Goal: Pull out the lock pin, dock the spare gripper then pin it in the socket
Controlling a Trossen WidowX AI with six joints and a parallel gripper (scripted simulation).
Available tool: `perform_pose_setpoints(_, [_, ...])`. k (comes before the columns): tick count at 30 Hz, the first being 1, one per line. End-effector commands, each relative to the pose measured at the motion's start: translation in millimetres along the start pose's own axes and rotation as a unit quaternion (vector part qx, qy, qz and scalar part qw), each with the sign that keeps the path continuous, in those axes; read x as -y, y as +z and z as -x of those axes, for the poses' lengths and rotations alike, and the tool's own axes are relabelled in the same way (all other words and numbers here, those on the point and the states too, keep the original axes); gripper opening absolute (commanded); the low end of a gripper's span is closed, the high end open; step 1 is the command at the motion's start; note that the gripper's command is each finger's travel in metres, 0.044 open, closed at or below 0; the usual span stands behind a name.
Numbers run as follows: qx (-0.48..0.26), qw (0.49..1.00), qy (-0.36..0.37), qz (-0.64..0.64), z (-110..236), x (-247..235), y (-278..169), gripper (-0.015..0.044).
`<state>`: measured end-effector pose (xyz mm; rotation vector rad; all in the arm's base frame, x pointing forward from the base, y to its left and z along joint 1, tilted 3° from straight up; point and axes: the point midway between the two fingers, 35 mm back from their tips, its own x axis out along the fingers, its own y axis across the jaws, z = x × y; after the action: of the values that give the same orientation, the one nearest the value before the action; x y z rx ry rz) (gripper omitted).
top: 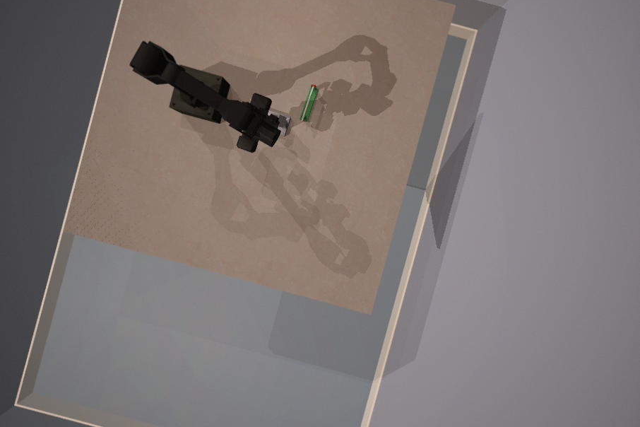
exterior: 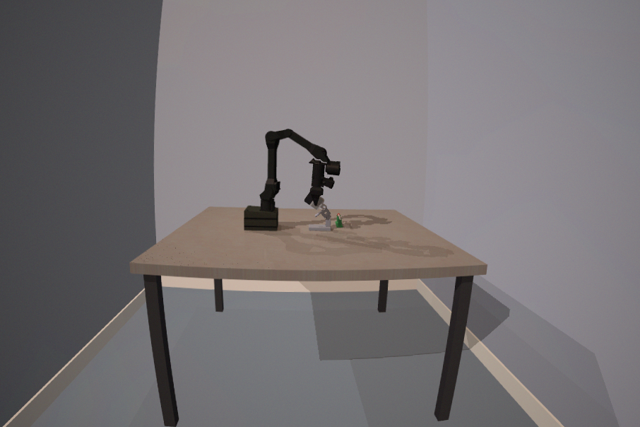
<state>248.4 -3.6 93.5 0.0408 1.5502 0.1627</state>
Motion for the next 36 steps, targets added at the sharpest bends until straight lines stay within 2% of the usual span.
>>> perform_pose_setpoints(1, [-0.024,1.0,-0.006,-0.001,2.8,-8.2,-0.4,0.0])
perform_pose_setpoints(20, [-0.161,0.985,-0.067,0.012,21.0,-50.4,-18.6,0.0])
perform_pose_setpoints(36, [-0.161,0.984,-0.071,0.011,7.5,-50.3,-7.4,0.0])
